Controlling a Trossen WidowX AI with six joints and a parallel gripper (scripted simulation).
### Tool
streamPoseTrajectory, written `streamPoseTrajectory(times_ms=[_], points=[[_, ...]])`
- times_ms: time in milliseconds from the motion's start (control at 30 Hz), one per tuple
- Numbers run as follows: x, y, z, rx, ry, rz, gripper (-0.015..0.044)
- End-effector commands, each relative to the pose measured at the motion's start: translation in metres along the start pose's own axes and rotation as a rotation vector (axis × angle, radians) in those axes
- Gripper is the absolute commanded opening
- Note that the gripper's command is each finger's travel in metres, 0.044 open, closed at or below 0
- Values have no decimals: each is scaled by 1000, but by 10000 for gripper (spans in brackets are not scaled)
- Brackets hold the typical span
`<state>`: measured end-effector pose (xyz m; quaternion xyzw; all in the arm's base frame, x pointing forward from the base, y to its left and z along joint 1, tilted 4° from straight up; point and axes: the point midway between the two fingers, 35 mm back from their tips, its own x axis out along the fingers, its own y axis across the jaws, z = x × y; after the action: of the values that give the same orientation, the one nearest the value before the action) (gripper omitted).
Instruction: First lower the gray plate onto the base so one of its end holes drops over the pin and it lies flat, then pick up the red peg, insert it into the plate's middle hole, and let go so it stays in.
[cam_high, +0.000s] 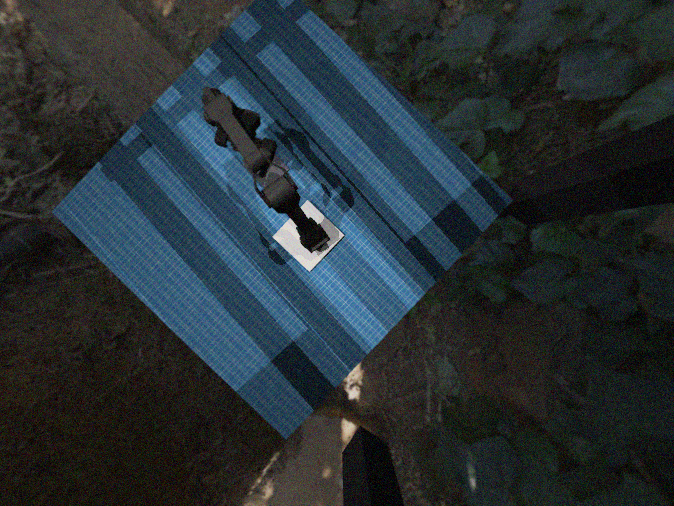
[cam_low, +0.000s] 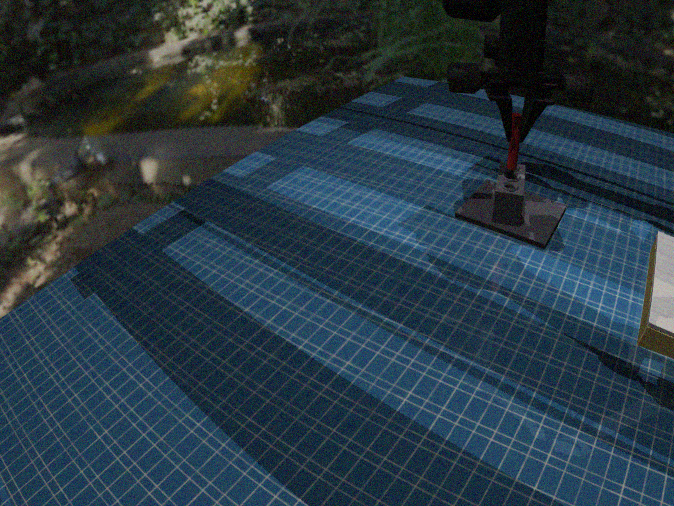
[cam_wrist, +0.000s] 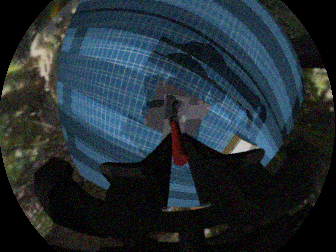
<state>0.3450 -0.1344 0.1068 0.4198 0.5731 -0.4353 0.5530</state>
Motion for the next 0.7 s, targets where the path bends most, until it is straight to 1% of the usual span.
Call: streamPoseTrajectory(times_ms=[0,400,667], points=[[-1,-1,1,-4,-2,2,0],[0,0,2,-4,-2,2,0],[9,-1,2,-7,-3,0,0]])
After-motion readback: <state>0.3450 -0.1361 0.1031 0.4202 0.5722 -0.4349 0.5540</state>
